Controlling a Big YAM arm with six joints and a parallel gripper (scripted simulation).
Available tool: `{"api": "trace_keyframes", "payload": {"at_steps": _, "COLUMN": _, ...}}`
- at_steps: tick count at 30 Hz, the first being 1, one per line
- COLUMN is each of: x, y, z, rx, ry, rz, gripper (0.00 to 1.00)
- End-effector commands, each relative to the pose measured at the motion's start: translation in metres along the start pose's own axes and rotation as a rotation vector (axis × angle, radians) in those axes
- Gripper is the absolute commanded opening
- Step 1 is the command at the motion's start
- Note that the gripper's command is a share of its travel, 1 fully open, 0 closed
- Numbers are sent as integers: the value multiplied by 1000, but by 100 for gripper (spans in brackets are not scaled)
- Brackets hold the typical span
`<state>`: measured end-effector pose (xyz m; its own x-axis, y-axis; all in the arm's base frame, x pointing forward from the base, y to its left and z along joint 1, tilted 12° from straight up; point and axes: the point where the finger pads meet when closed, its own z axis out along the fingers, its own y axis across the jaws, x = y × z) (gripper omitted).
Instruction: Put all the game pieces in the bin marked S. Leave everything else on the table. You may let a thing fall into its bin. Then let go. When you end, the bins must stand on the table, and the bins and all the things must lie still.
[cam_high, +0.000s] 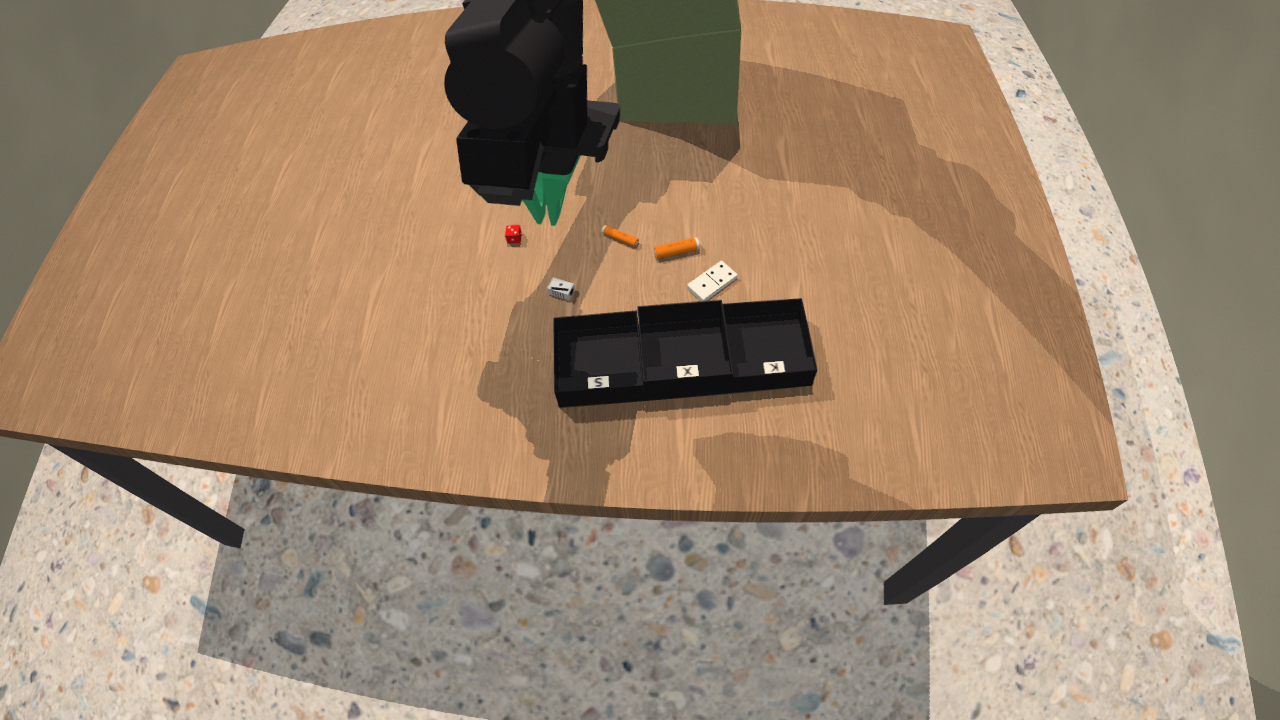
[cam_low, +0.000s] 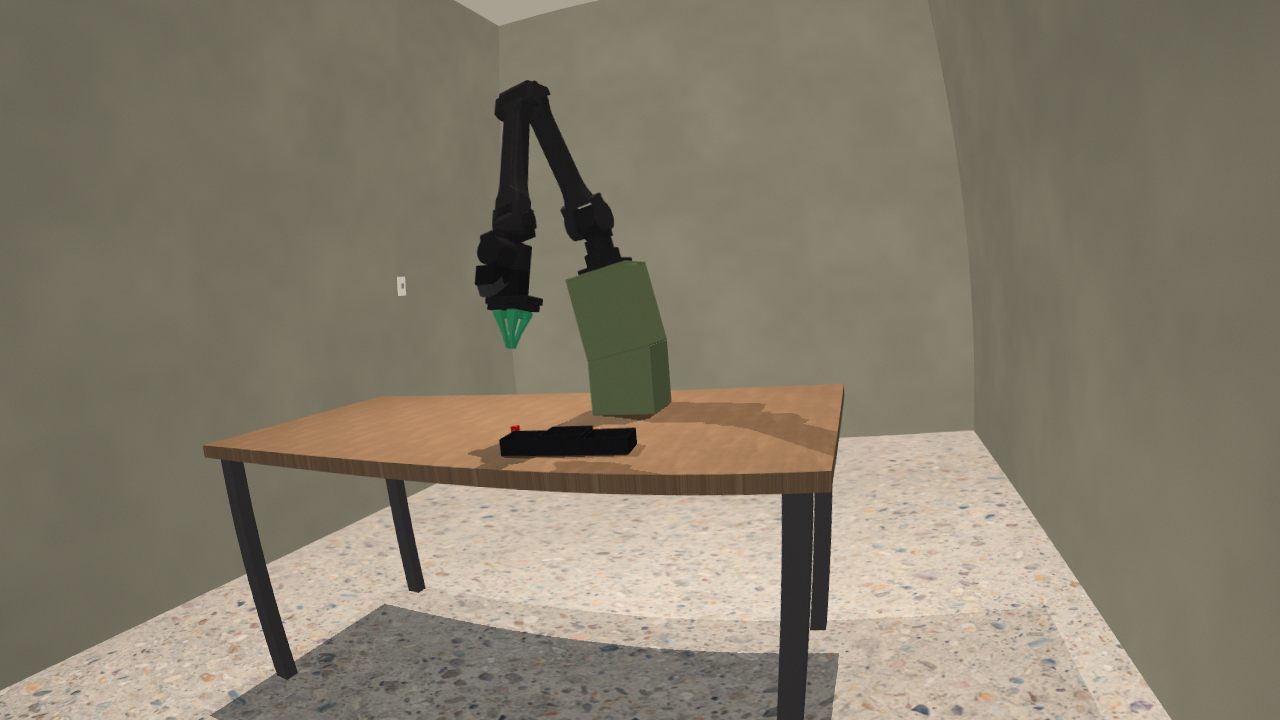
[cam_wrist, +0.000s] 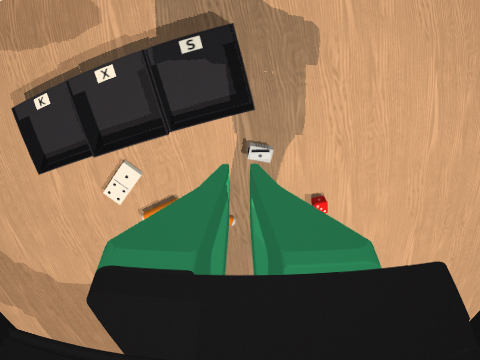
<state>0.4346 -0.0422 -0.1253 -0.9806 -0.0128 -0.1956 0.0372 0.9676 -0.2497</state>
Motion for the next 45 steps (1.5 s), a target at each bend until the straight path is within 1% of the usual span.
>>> {"api": "trace_keyframes", "payload": {"at_steps": 1, "x": 1, "y": 12, "z": -21, "rx": -1, "ry": -50, "rz": 14, "gripper": 9}}
{"api": "trace_keyframes", "payload": {"at_steps": 2, "x": 15, "y": 16, "z": -23, "rx": -22, "ry": 15, "rz": -19, "gripper": 9}}
{"api": "trace_keyframes", "payload": {"at_steps": 3, "x": 22, "y": 20, "z": -26, "rx": -38, "ry": 55, "rz": -53, "gripper": 9}}
{"api": "trace_keyframes", "payload": {"at_steps": 7, "x": 50, "y": 33, "z": -34, "rx": -38, "ry": 64, "rz": -49, "gripper": 9}}
{"api": "trace_keyframes", "payload": {"at_steps": 8, "x": 49, "y": 33, "z": -34, "rx": -38, "ry": 58, "rz": -48, "gripper": 9}}
{"api": "trace_keyframes", "payload": {"at_steps": 9, "x": 58, "y": 36, "z": -37, "rx": -53, "ry": 106, "rz": -75, "gripper": 9}}
{"api": "trace_keyframes", "payload": {"at_steps": 10, "x": 46, "y": 40, "z": -42, "rx": -68, "ry": 115, "rz": -104, "gripper": 9}}
{"api": "trace_keyframes", "payload": {"at_steps": 11, "x": 73, "y": 42, "z": -42, "rx": -68, "ry": 154, "rz": -104, "gripper": 9}}
{"api": "trace_keyframes", "payload": {"at_steps": 13, "x": 89, "y": 47, "z": -46, "rx": -68, "ry": 155, "rz": -104, "gripper": 9}}
{"api": "trace_keyframes", "payload": {"at_steps": 15, "x": 89, "y": 47, "z": -46, "rx": -68, "ry": 155, "rz": -104, "gripper": 9}}
{"api": "trace_keyframes", "payload": {"at_steps": 16, "x": 93, "y": 49, "z": -48, "rx": -66, "ry": 150, "rz": -103, "gripper": 9}}
{"api": "trace_keyframes", "payload": {"at_steps": 19, "x": 90, "y": 46, "z": -46, "rx": -66, "ry": 139, "rz": -92, "gripper": 9}}
{"api": "trace_keyframes", "payload": {"at_steps": 21, "x": 80, "y": 40, "z": -45, "rx": -65, "ry": 125, "rz": -70, "gripper": 9}}
{"api": "trace_keyframes", "payload": {"at_steps": 23, "x": 80, "y": 39, "z": -45, "rx": -65, "ry": 129, "rz": -71, "gripper": 9}}
{"api": "trace_keyframes", "payload": {"at_steps": 28, "x": 77, "y": 38, "z": -44, "rx": -67, "ry": 118, "rz": -89, "gripper": 9}}
{"api": "trace_keyframes", "payload": {"at_steps": 35, "x": 78, "y": 37, "z": -41, "rx": -66, "ry": 125, "rz": -93, "gripper": 9}}
{"api": "trace_keyframes", "payload": {"at_steps": 45, "x": 86, "y": 36, "z": -33, "rx": -64, "ry": 148, "rz": -98, "gripper": 9}}
